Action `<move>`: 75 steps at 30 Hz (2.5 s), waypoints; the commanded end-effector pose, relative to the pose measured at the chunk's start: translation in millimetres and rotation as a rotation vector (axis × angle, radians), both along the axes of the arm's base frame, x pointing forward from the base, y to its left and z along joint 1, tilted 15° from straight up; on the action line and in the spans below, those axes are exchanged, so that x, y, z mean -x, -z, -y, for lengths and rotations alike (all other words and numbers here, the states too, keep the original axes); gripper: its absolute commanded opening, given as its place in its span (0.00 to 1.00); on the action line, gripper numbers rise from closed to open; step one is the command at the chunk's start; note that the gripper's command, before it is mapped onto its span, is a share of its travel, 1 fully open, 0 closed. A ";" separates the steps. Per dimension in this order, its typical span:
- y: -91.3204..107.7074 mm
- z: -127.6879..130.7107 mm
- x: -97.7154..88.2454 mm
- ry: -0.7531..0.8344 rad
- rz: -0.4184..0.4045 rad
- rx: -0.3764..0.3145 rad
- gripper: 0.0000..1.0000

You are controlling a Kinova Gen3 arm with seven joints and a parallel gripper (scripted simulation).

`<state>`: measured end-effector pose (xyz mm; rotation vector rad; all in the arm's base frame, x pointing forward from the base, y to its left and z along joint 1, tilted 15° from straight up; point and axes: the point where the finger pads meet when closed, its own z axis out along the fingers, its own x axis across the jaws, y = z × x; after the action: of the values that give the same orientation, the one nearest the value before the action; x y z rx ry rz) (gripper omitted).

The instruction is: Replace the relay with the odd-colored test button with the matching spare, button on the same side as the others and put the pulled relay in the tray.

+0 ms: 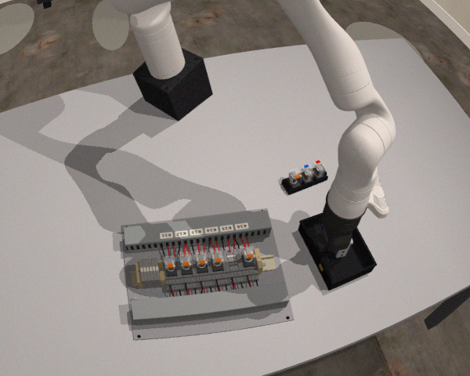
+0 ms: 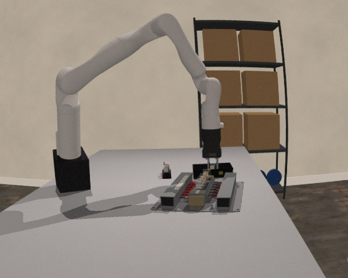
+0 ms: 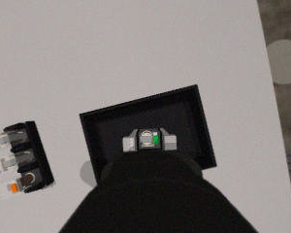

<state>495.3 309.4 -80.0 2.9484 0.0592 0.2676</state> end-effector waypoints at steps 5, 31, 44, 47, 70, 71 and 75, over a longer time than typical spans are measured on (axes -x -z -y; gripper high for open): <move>9.0 5.8 0.6 0.003 -0.005 0.007 0.00; 3.1 4.3 1.7 0.001 -0.001 0.002 0.00; -0.9 0.0 -0.2 -0.002 0.007 -0.007 1.00; -0.9 0.0 -0.2 -0.002 0.007 -0.007 1.00; -0.9 0.0 -0.2 -0.002 0.007 -0.007 1.00; -0.9 0.0 -0.2 -0.002 0.007 -0.007 1.00; -0.9 0.0 -0.2 -0.002 0.007 -0.007 1.00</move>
<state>495.0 308.5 -80.3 2.9527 0.0604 0.2763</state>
